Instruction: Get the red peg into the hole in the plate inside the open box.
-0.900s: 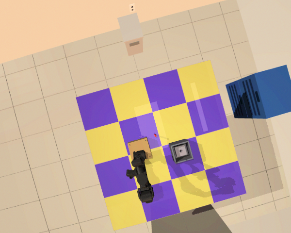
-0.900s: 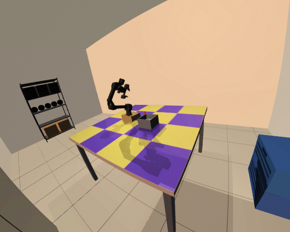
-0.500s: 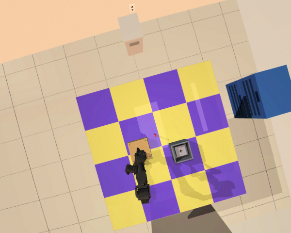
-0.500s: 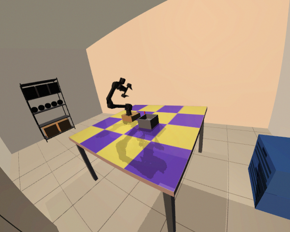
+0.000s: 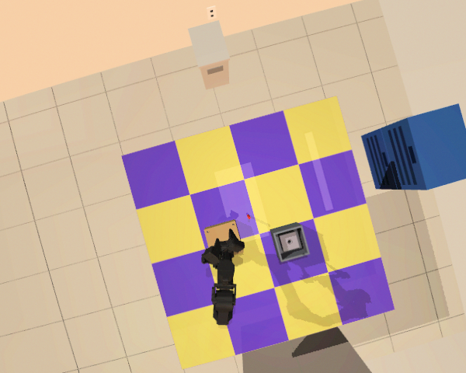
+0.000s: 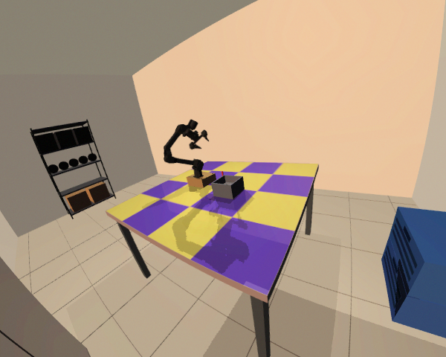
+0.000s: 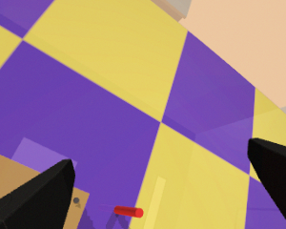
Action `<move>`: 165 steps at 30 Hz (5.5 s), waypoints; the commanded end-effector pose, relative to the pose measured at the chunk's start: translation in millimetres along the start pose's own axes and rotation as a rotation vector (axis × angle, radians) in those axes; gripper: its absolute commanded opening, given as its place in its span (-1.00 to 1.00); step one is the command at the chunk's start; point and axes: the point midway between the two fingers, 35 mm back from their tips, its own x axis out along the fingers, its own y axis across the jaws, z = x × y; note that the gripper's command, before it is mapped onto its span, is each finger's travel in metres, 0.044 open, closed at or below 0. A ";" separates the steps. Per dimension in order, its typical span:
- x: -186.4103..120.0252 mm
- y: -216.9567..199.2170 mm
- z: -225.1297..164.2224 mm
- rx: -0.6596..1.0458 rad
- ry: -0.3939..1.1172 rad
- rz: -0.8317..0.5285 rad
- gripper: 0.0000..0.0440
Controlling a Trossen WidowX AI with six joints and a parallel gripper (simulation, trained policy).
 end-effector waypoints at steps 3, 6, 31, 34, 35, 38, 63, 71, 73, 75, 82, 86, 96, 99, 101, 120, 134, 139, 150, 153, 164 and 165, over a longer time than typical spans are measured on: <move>12.7 -4.1 -7.7 0.179 0.077 0.000 1.00; 18.6 -6.5 -11.8 0.276 0.116 -0.005 1.00; 61.2 -16.0 -56.7 1.085 0.423 -0.111 1.00; 65.6 -16.0 -63.0 1.182 0.458 -0.132 1.00; 67.1 -16.0 -65.1 1.214 0.470 -0.140 1.00; 71.3 -15.8 -71.5 1.310 0.504 -0.164 1.00; 109.1 -5.8 -128.5 2.088 0.790 -0.446 1.00; 127.8 1.9 -148.6 2.322 0.889 -0.568 1.00; 133.8 4.0 -154.1 2.380 0.911 -0.603 1.00; 140.4 6.2 -159.8 2.436 0.931 -0.641 1.00; 165.5 14.0 -179.1 2.601 0.956 -0.764 1.00; 180.4 19.3 -189.0 2.673 0.940 -0.817 1.00; 212.7 33.9 -207.2 2.813 0.854 -0.897 0.99; 218.6 38.3 -209.8 2.851 0.845 -0.909 0.79; 220.5 41.7 -210.3 2.877 0.852 -0.912 0.57; 212.8 17.1 -213.3 2.922 0.830 -0.869 -1.00; 165.9 -44.9 -221.3 2.764 0.727 -0.991 -1.00; 145.5 -65.0 -228.8 2.735 0.704 -1.051 -1.00; 108.8 -82.7 -265.6 2.740 0.681 -1.195 -1.00; 100.2 -84.7 -275.7 2.745 0.677 -1.230 -1.00; 76.0 -84.3 -311.2 2.766 0.678 -1.335 -1.00; 74.3 -83.9 -314.5 2.768 0.678 -1.343 -1.00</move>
